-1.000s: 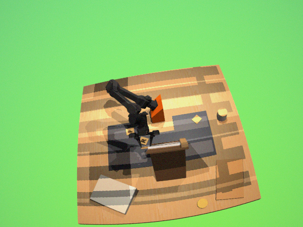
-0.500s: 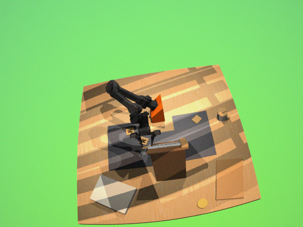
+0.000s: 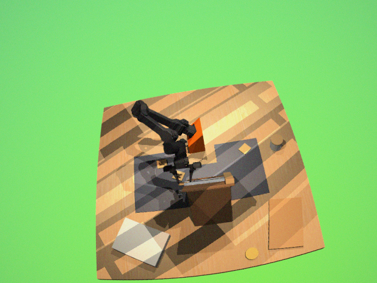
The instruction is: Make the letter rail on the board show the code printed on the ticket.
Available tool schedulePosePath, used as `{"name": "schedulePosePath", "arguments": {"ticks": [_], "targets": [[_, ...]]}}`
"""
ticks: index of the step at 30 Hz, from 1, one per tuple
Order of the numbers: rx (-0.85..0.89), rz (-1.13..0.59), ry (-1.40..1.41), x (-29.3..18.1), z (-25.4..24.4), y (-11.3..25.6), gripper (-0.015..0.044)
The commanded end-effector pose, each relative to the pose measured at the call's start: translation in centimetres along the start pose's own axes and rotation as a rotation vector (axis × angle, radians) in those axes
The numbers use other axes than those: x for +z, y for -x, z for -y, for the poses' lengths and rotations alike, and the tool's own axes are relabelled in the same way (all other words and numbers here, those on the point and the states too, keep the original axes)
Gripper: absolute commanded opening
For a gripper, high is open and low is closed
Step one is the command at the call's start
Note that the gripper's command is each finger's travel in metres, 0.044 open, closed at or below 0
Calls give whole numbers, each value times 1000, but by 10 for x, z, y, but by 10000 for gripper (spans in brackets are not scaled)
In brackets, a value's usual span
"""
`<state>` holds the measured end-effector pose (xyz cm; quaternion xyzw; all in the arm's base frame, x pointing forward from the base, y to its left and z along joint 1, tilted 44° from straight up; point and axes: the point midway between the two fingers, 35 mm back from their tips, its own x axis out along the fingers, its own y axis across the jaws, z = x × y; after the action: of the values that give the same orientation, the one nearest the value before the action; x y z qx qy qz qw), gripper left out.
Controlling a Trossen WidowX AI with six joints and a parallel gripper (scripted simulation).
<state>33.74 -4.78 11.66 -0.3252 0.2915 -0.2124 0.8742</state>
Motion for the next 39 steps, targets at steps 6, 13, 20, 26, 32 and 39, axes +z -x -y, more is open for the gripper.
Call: {"name": "schedulePosePath", "arguments": {"ticks": [6, 13, 20, 26, 32, 39], "targets": [[-2, -5, -2, -2, -5, 0, 0], [-2, -5, -2, -2, -9, 0, 0], [-2, -5, -2, -2, -12, 0, 0], [-1, -5, -2, -2, -15, 0, 0], [-1, -5, -2, -2, -18, 0, 0], [-1, -5, -3, -1, -19, 0, 0]]}}
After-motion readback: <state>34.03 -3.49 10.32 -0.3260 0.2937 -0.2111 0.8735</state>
